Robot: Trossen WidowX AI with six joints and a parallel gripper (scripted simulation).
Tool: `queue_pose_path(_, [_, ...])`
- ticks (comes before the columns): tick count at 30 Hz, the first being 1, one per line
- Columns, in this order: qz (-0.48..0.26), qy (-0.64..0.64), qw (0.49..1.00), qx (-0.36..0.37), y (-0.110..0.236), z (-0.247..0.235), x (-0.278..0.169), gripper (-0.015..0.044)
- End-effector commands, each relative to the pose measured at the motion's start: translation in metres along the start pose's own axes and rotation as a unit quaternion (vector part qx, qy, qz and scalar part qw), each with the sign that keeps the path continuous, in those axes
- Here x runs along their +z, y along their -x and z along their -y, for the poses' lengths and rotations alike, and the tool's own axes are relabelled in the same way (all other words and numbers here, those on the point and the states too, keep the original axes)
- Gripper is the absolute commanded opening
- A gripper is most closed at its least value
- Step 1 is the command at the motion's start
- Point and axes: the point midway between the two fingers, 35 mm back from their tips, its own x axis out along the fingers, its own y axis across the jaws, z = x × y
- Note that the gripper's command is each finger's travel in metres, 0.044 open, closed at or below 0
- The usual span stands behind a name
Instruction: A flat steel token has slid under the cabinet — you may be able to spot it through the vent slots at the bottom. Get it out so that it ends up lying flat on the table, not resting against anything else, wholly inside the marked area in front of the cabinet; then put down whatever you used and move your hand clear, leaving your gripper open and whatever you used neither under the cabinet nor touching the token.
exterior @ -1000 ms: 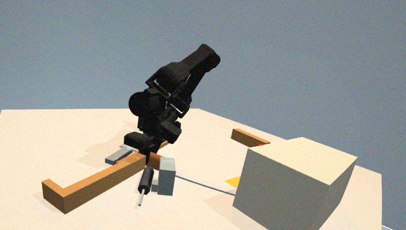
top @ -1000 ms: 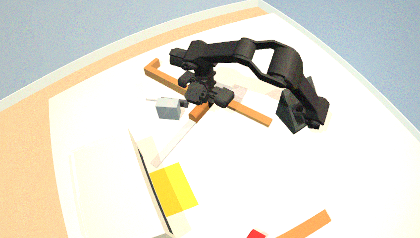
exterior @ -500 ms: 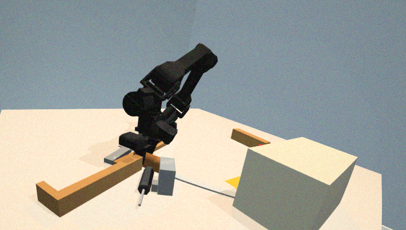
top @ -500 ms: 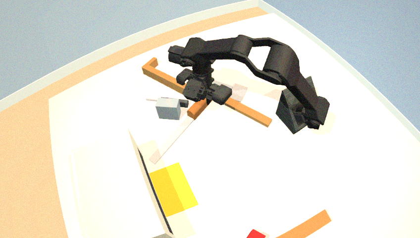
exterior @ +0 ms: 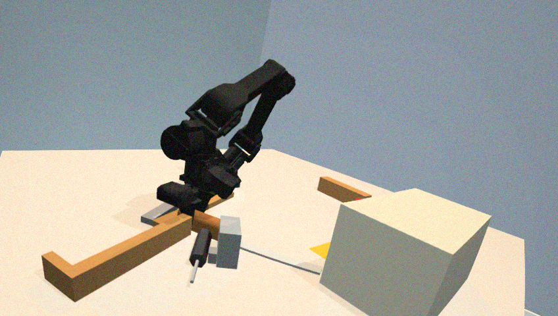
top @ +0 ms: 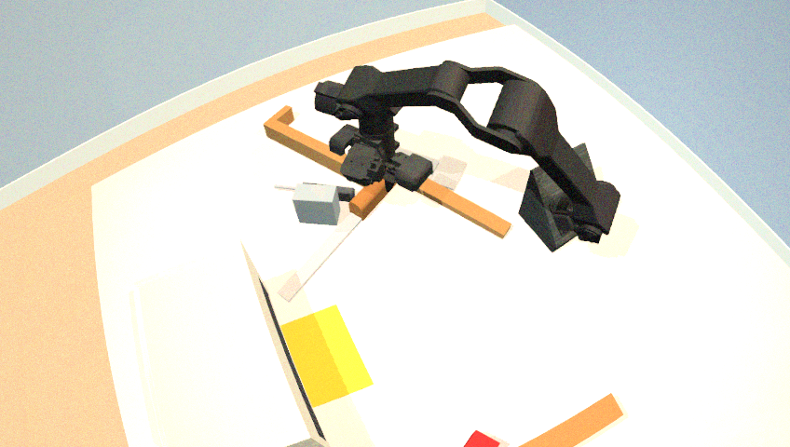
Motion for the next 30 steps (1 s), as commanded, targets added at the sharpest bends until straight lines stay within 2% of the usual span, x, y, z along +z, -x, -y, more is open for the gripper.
queue_pose_path(1, [0.0, 0.0, 1.0, -0.004, 0.0017, 0.0045, -0.0024, 0.0])
queue_pose_path(2, [0.0, 0.0, 1.0, -0.004, 0.0017, 0.0044, -0.0023, 0.0])
queue_pose_path(9, [0.0, 0.0, 1.0, -0.001, 0.0002, 0.0019, -0.0012, 0.0184])
queue_pose_path(12, [0.0, 0.0, 1.0, 0.0, 0.0004, 0.0017, -0.0012, 0.02])
queue_pose_path(15, [0.0, 0.0, 1.0, -0.003, 0.0008, 0.0016, -0.001, 0.027])
queue_pose_path(30, [0.0, 0.0, 1.0, -0.003, -0.0038, 0.0012, -0.0025, 0.027])
